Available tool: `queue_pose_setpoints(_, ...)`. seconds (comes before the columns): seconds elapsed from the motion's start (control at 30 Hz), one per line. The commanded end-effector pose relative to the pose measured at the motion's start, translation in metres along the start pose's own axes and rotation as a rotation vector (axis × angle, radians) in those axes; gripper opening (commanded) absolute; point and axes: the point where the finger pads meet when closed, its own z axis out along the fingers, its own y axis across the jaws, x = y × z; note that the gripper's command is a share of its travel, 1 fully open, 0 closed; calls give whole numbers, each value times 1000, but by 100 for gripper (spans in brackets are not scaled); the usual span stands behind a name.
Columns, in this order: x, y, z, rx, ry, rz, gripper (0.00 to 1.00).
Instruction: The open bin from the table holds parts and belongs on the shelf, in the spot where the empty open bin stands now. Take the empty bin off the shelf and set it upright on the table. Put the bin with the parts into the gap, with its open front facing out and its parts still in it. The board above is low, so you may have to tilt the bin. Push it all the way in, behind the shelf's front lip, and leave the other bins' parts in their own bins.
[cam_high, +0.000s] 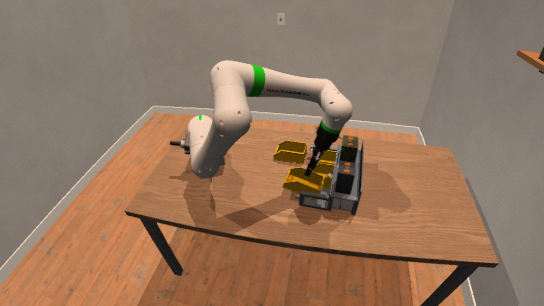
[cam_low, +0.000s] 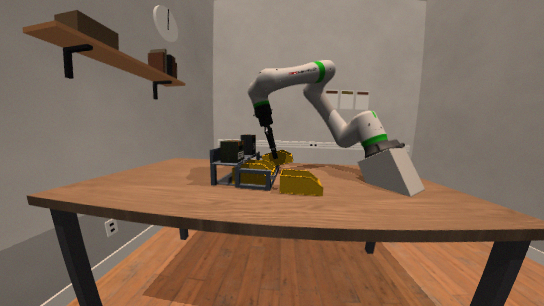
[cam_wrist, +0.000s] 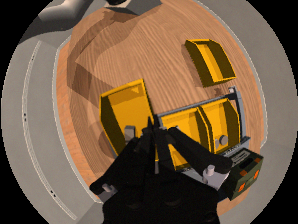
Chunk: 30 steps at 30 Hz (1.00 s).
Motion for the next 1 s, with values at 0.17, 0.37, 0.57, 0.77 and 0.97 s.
queue_pose_setpoints(0.17,0,0,-1,0,-2,0,10)
queue_pose_setpoints(0.37,0,0,-1,0,-2,0,10)
queue_pose_setpoints(0.57,-1,0,1,0,-2,0,10)
queue_pose_setpoints(0.77,-2,0,4,0,-2,0,10)
queue_pose_setpoints(0.97,-3,0,7,-1,-2,0,10)
